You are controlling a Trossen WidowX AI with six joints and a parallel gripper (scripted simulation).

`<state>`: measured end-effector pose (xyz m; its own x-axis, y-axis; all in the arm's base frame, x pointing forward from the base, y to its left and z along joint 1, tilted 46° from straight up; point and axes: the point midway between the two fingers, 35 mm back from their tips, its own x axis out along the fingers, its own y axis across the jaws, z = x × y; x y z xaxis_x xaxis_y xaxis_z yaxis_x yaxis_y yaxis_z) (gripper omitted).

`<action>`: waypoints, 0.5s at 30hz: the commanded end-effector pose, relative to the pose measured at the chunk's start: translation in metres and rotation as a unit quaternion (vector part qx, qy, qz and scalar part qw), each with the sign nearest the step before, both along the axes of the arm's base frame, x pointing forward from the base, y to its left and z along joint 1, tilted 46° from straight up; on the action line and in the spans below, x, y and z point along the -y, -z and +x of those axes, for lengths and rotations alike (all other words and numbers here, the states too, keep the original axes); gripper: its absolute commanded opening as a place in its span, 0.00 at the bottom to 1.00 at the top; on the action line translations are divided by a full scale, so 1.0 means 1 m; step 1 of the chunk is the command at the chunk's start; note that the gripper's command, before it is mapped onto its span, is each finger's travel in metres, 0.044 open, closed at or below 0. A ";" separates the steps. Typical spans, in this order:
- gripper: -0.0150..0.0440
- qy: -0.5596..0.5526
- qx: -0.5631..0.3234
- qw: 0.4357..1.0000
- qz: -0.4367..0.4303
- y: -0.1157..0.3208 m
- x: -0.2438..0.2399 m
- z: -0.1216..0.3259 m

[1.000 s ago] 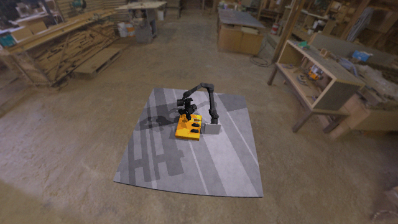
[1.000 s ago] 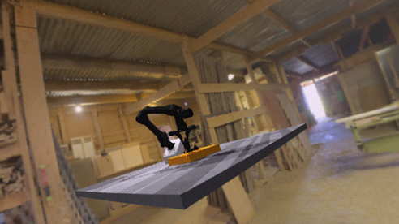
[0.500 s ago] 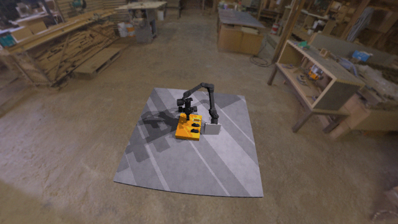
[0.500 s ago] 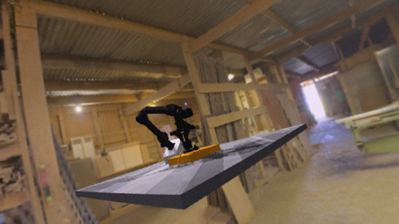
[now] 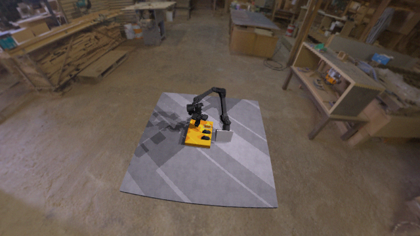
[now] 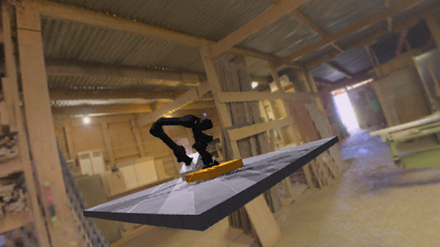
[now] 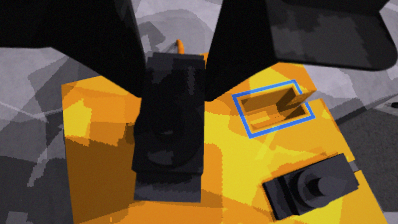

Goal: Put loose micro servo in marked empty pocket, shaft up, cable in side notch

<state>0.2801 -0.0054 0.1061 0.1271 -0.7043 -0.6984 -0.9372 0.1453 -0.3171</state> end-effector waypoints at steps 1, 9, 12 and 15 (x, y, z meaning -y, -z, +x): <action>0.25 0.049 0.051 0.997 0.007 -0.001 0.000 0.000; 0.25 0.145 0.148 0.978 0.025 -0.001 0.000 0.000; 0.25 0.181 0.184 0.966 0.031 -0.001 0.000 0.000; 0.25 0.215 0.219 0.951 0.038 -0.001 0.000 0.000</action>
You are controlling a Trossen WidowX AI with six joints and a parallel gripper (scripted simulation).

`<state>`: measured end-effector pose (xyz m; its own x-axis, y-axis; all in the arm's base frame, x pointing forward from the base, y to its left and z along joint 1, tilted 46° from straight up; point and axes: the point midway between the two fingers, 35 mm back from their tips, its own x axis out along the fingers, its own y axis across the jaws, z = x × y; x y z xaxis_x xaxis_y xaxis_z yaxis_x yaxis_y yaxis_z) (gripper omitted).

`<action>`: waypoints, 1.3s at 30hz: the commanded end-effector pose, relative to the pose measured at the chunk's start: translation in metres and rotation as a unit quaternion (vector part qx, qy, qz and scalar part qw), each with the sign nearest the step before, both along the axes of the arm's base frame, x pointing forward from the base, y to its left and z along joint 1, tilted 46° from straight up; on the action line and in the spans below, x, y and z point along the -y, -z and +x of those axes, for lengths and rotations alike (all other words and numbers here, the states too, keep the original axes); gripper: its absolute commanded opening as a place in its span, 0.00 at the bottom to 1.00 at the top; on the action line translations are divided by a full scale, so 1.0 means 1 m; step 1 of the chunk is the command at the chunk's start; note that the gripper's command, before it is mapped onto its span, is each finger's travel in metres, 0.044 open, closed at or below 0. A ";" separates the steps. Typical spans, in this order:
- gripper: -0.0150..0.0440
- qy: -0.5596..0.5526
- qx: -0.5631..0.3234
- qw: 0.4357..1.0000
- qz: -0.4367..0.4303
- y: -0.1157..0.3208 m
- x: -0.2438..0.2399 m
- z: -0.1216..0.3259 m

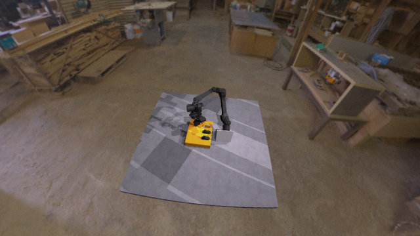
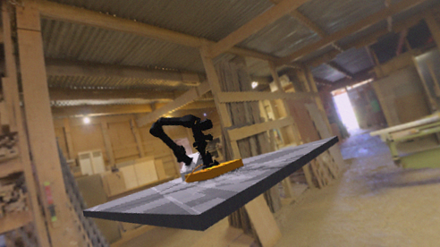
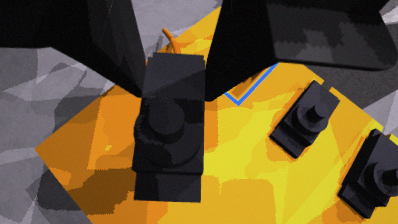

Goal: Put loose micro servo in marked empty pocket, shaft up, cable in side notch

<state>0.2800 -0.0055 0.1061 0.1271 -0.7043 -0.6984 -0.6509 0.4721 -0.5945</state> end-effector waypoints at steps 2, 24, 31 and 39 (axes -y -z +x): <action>0.25 0.061 0.064 0.996 0.009 -0.001 0.000 0.000; 0.25 0.244 0.248 0.937 0.043 -0.001 0.000 0.000; 0.25 0.244 0.248 0.937 0.043 0.001 0.002 -0.018; 0.25 0.244 0.246 0.937 0.042 0.004 0.005 -0.055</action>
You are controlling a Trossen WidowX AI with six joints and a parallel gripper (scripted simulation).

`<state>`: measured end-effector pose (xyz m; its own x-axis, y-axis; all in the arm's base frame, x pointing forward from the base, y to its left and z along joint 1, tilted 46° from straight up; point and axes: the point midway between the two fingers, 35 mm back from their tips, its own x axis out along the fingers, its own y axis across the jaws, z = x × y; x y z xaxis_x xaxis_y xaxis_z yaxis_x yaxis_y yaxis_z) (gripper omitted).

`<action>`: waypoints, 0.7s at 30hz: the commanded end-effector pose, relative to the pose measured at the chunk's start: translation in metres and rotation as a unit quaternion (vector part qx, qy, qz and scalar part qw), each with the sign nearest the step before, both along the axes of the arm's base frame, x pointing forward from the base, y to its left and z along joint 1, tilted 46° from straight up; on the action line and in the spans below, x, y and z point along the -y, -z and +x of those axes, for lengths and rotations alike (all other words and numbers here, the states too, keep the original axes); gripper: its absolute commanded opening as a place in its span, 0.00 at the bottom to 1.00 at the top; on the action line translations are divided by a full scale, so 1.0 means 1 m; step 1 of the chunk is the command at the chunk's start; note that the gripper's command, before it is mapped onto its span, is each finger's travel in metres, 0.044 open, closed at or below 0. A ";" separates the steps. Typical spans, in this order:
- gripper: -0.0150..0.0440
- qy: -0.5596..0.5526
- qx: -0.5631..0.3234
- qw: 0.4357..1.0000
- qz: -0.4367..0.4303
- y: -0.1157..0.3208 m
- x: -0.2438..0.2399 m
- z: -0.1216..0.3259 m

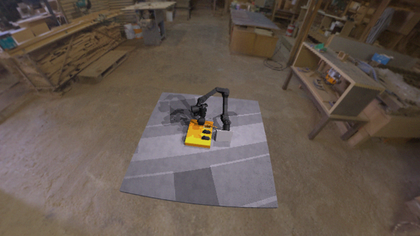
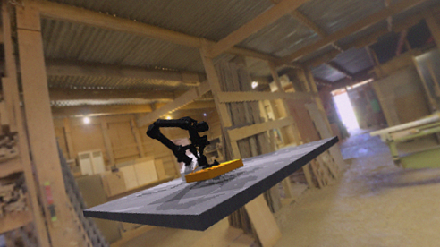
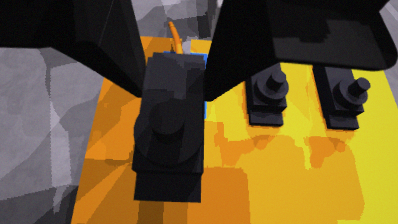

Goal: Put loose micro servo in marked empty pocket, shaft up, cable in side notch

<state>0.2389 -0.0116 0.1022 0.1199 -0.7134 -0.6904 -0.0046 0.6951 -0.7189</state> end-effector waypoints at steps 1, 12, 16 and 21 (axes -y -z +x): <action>0.25 -0.001 0.003 1.000 0.004 0.001 -0.001 -0.019; 0.25 -0.001 0.002 1.000 0.004 0.005 0.004 -0.067; 0.25 -0.001 0.002 1.000 0.004 0.006 0.004 -0.067; 0.25 -0.002 0.002 1.000 0.004 0.010 0.008 -0.066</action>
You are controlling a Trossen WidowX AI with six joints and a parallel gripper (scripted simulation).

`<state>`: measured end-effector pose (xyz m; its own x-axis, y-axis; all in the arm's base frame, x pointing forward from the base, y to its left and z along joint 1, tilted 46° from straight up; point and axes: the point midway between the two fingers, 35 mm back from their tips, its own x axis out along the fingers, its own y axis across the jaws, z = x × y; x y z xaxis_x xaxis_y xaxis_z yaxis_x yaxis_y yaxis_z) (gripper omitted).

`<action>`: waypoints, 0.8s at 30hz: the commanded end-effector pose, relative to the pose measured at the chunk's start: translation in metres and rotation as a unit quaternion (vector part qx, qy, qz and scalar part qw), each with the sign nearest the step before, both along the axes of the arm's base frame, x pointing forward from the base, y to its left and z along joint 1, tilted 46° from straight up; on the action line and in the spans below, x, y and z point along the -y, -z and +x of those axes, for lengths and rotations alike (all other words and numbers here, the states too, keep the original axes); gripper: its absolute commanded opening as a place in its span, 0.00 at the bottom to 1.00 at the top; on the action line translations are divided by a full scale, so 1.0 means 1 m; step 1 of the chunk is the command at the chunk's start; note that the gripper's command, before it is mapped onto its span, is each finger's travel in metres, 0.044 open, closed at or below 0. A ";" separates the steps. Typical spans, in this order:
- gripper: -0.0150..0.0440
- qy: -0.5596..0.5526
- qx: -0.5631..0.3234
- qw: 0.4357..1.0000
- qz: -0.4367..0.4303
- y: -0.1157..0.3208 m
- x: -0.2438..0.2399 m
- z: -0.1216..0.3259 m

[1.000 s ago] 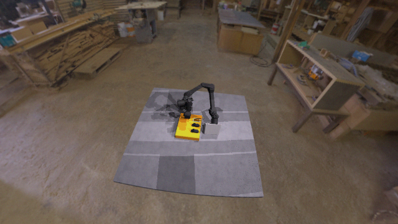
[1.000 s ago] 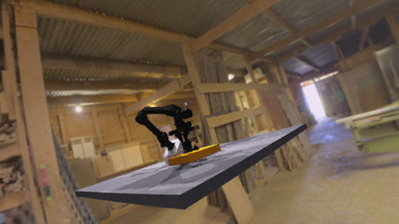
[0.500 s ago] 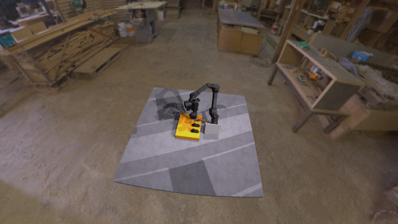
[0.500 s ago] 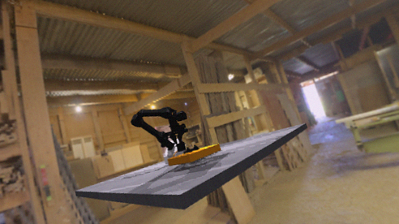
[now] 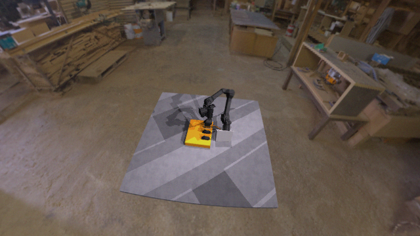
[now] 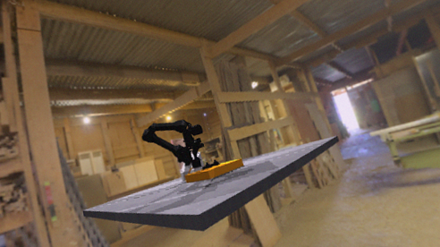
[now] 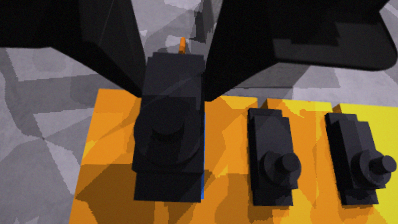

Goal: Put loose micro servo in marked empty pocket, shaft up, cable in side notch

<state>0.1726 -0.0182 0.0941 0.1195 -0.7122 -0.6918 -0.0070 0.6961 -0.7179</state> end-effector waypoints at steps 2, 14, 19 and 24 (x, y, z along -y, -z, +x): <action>0.25 -0.001 0.003 1.000 0.003 0.004 0.004 0.001; 0.25 -0.001 0.003 1.000 0.003 0.011 0.011 0.003; 0.25 -0.001 0.003 1.000 0.003 0.011 0.011 0.003; 0.25 -0.001 0.003 1.000 0.003 0.010 0.012 0.004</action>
